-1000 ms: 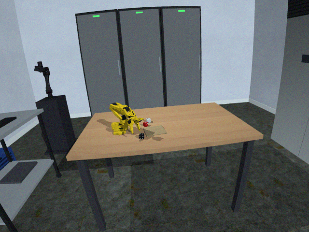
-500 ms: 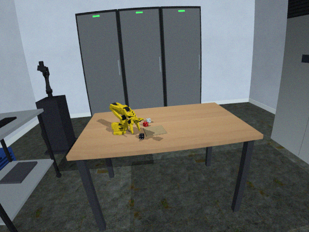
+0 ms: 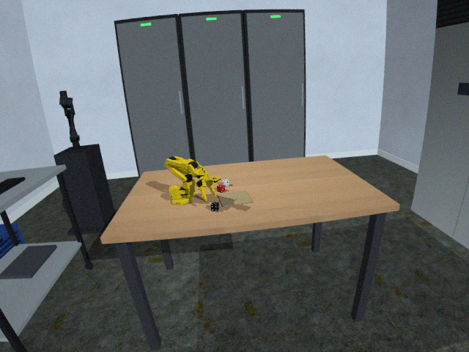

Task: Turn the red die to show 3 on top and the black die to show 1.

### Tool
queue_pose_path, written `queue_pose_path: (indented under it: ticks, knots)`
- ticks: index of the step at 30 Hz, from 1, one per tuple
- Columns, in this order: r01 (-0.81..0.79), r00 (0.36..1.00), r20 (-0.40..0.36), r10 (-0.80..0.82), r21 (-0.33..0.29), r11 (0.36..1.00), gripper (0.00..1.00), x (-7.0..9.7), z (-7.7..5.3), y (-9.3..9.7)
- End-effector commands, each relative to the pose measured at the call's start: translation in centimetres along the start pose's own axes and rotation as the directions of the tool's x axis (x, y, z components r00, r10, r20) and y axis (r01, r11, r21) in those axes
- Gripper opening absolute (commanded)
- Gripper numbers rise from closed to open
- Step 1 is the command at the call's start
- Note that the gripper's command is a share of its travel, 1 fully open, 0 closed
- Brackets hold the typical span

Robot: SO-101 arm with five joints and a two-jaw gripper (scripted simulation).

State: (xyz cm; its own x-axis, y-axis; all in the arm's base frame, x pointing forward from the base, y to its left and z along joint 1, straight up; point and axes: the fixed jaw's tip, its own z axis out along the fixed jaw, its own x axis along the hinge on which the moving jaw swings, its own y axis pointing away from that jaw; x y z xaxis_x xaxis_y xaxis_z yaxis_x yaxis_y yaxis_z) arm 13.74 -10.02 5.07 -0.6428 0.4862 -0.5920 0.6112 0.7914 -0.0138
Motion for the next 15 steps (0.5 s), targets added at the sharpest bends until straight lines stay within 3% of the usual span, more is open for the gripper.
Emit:
queue_pose_path:
  ticks: [1,3,8,15]
  knots:
    - [0.105,0.994,0.027,-0.103,-0.072,0.992,0.35,-0.2,-0.3,2.1]
    - [0.105,0.994,0.027,-0.103,-0.072,0.992,0.35,-0.2,-0.3,2.1]
    - [0.27,0.963,0.053,-0.265,-0.193,0.943,0.35,0.6,-1.0,5.5]
    - [0.499,0.864,0.129,-0.487,-0.358,0.789,0.35,2.9,-2.8,10.2]
